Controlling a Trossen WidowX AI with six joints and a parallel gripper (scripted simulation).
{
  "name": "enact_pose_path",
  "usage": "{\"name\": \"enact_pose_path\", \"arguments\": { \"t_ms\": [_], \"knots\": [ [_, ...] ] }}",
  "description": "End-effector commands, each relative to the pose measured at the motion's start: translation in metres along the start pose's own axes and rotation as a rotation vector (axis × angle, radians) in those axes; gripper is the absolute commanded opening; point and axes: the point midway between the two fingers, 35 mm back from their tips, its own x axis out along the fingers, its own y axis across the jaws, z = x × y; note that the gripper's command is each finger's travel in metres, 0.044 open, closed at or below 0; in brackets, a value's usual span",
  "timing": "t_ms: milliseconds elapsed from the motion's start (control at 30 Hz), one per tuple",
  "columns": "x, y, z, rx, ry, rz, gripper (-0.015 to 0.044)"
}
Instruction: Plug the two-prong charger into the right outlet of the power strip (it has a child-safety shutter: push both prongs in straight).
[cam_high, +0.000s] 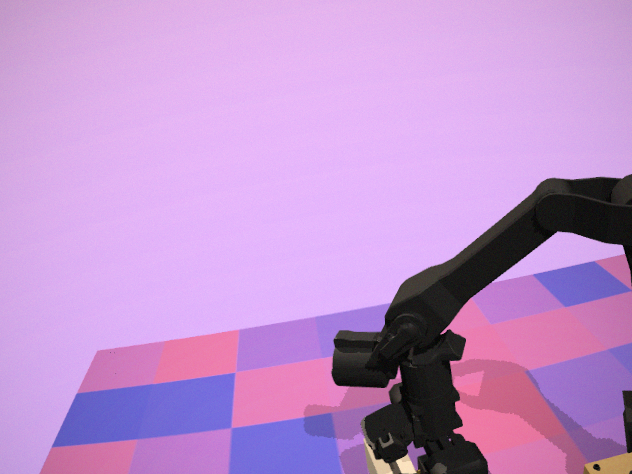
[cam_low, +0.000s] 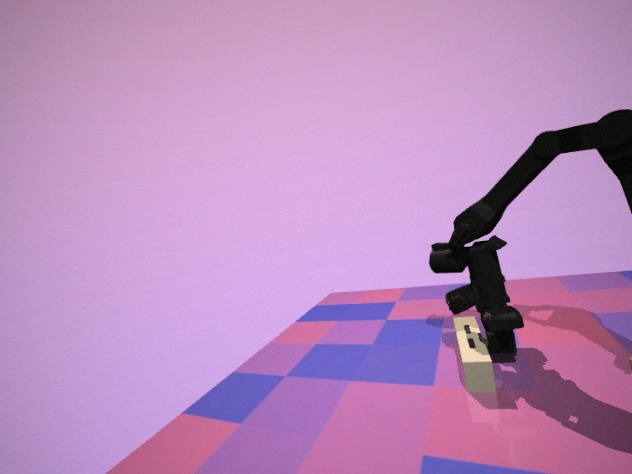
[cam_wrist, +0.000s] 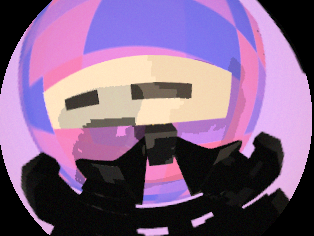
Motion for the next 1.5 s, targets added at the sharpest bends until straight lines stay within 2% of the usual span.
{"name": "enact_pose_path", "arguments": {
  "t_ms": [0, 1467],
  "knots": [
    [-0.0014, -0.0005, 0.0027, 0.004, -0.006, 0.001, 0.0000],
    [-0.0025, -0.0007, 0.0079, 0.004, -0.006, 0.001, 0.0000]
  ]
}}
